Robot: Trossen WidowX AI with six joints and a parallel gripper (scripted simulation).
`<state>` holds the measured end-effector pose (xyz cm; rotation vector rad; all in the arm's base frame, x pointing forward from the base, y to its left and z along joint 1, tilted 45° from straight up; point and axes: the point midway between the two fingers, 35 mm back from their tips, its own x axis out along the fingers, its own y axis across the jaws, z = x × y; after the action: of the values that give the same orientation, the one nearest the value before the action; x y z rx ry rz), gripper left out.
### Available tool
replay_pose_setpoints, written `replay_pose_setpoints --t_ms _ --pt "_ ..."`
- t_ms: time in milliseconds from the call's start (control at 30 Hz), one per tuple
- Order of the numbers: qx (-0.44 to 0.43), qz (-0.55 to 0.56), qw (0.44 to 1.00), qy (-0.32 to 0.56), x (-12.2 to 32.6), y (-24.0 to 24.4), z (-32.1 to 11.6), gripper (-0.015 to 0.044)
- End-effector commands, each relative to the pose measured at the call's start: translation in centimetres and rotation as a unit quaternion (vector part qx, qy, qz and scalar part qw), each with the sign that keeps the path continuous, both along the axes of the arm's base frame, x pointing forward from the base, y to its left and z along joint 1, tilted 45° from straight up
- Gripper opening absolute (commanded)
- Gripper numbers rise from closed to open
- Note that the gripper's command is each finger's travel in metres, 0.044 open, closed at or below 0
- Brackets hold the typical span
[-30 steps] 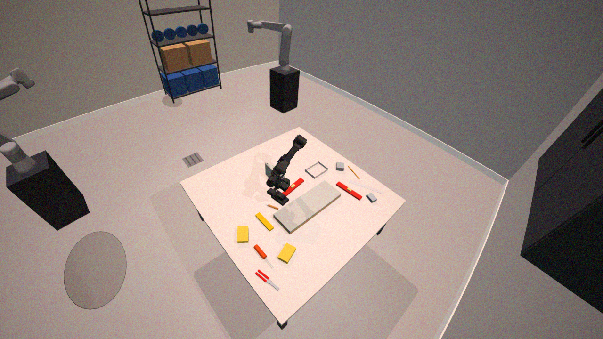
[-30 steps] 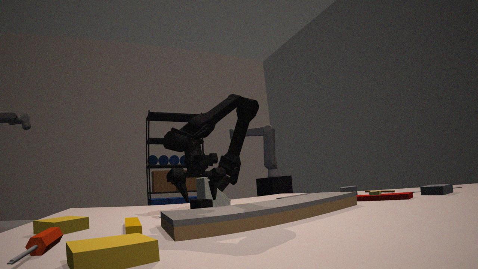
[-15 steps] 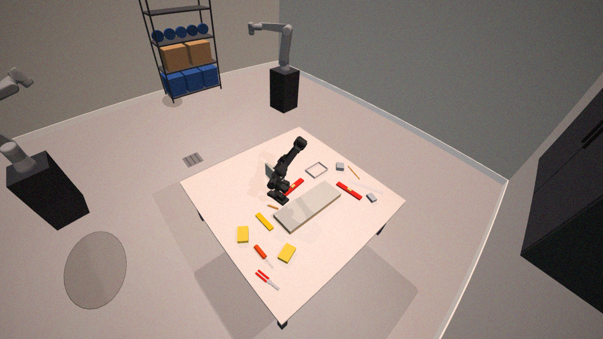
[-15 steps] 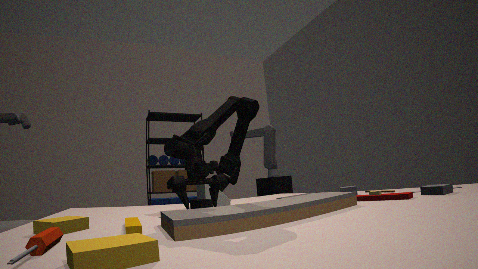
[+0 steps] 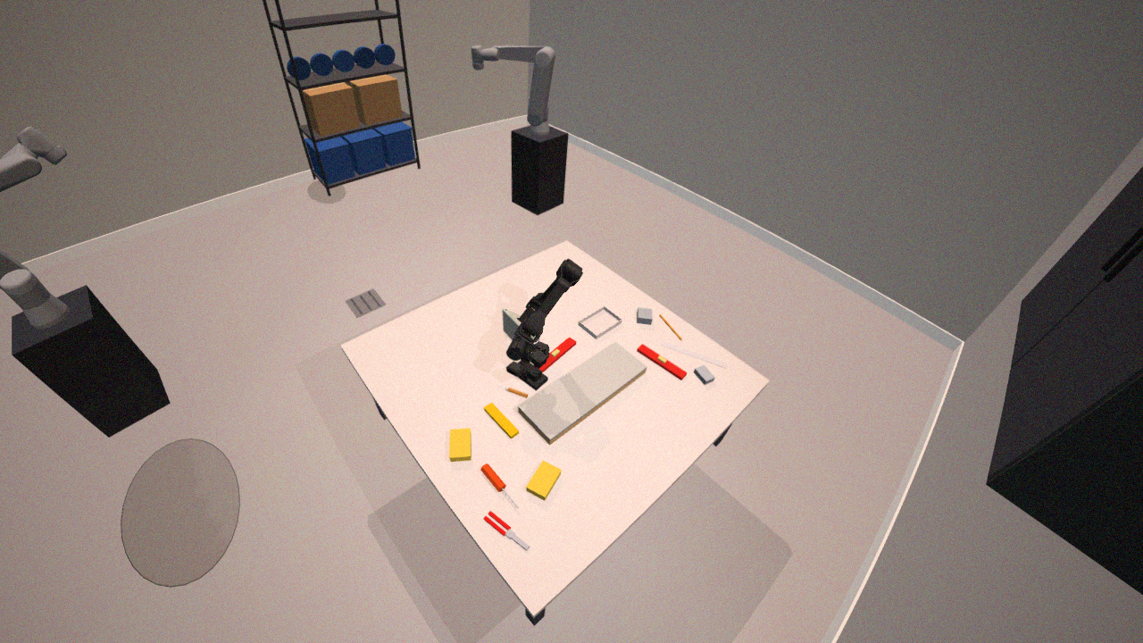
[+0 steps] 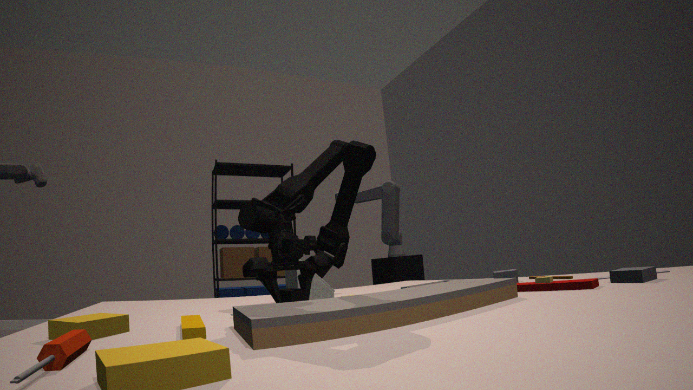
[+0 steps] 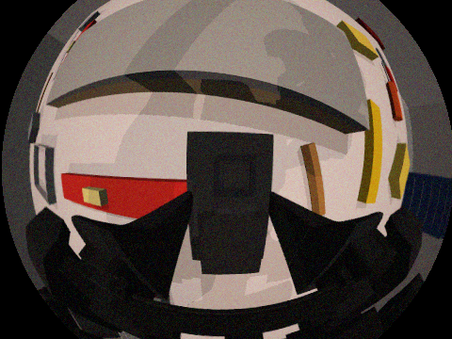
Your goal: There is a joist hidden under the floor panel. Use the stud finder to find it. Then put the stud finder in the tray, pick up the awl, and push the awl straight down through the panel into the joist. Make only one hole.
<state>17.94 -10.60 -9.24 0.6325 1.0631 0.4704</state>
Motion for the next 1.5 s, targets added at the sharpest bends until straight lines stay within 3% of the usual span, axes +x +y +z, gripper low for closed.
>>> replay_pose_setpoints --t_ms 0,533,733,1167,1467 --pt "0.001 -0.003 1.0 0.0 0.1 0.0 0.0 0.0268" --pt "0.001 -0.003 1.0 0.0 0.1 0.0 0.0 0.0162" --pt "0.0 -0.003 1.0 0.001 0.0 -1.5 1.1 0.0004" --pt "0.0 -0.003 1.0 0.001 -1.5 -6.8 7.0 0.0" --pt "0.0 -0.005 1.0 0.004 -0.9 -7.8 7.2 0.0"
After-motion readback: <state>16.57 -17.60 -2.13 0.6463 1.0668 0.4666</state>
